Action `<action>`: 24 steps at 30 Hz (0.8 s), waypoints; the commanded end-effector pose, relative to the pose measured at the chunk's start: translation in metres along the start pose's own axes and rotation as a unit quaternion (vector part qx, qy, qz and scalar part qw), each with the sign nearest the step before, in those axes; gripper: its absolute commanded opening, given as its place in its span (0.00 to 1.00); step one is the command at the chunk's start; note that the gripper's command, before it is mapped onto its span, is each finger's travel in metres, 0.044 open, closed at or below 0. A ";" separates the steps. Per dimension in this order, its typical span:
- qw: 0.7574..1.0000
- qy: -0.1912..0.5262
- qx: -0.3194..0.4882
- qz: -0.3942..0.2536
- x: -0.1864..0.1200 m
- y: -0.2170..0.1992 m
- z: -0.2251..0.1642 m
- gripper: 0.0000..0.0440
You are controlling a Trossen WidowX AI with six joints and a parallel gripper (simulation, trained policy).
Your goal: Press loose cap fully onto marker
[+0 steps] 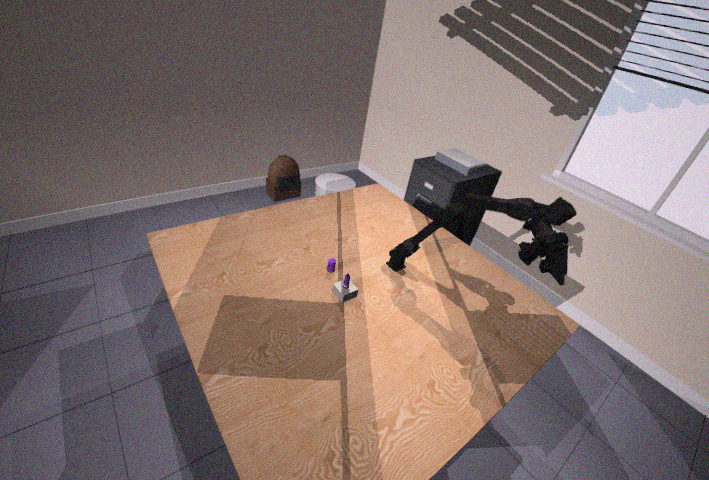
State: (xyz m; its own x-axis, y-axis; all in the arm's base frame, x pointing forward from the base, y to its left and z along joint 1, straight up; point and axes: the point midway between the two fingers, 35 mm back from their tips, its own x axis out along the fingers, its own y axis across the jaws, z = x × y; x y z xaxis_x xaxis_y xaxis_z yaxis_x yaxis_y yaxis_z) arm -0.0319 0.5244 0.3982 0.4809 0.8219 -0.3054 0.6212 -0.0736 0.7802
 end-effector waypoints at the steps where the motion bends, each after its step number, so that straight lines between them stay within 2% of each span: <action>1: 1.000 -0.003 0.010 -0.005 0.002 0.009 0.007 0.75; 24: 0.995 -0.038 0.087 -0.022 0.007 0.076 0.068 0.76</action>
State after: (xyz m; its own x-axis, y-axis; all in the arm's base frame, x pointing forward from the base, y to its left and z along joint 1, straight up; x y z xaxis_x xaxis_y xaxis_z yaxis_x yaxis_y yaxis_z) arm 0.0551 0.4890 0.4177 0.4953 0.7838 -0.3747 0.7264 -0.1371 0.6735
